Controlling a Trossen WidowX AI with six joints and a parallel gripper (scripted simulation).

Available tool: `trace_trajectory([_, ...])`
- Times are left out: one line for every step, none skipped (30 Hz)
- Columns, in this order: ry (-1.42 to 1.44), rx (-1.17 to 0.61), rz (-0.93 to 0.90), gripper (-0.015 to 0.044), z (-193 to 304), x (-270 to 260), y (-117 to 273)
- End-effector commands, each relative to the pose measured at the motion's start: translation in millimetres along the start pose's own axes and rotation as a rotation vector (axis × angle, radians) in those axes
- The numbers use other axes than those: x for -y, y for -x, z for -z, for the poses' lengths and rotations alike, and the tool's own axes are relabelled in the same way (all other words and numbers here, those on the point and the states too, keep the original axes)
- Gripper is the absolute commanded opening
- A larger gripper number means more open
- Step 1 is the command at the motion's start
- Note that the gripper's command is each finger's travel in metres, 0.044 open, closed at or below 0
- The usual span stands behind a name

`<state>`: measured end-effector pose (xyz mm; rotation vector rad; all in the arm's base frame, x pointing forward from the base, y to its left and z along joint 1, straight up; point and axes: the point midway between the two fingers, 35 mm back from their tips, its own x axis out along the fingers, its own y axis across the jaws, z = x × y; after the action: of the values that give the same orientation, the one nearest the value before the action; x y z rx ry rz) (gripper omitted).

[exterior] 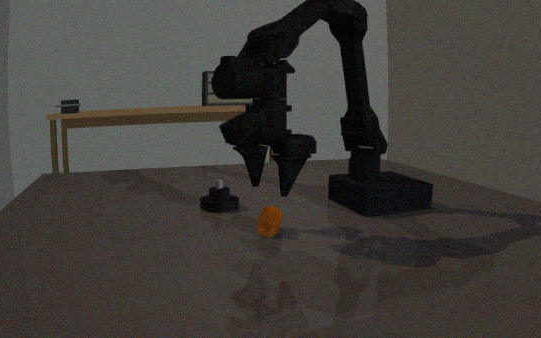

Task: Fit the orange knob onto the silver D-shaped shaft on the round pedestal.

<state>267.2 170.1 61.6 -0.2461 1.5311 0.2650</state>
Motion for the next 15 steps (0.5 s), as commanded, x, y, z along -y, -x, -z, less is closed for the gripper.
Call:
trace_trajectory([0.854,-0.001,-0.001,0.0440,-2.4,-3.5,3.4])
trace_trajectory([0.885,-0.001,-0.001,0.0440,-2.4,-3.6,3.5])
trace_trajectory([0.894,-0.001,-0.001,0.0440,-2.5,-3.6,3.5])
trace_trajectory([0.894,-0.001,-0.001,0.0440,-2.5,-3.6,3.5])
trace_trajectory([0.894,-0.001,-0.001,0.0440,-2.5,-3.6,3.5])
trace_trajectory([0.894,-0.001,-0.001,0.0440,-2.5,-3.6,3.5])
trace_trajectory([0.894,-0.001,-0.001,0.0440,-2.5,-3.6,3.5])
trace_trajectory([0.894,-0.001,-0.001,0.0440,-2.5,-3.6,3.5])
trace_trajectory([0.894,-0.001,-0.001,0.0440,-1.5,-4.1,3.5])
trace_trajectory([0.894,-0.001,-0.001,0.0440,-1.5,-4.1,3.5])
trace_trajectory([0.894,-0.001,-0.001,0.0440,-1.5,-4.1,3.5])
trace_trajectory([0.894,-0.001,-0.001,0.0440,-1.5,-4.1,3.5])
trace_trajectory([0.894,-0.001,-0.001,0.0440,-1.5,-4.1,3.5])
trace_trajectory([0.894,-0.001,-0.001,0.0440,-1.5,-4.1,3.5])
trace_trajectory([0.894,-0.001,-0.001,0.0440,-1.5,-4.1,3.5])
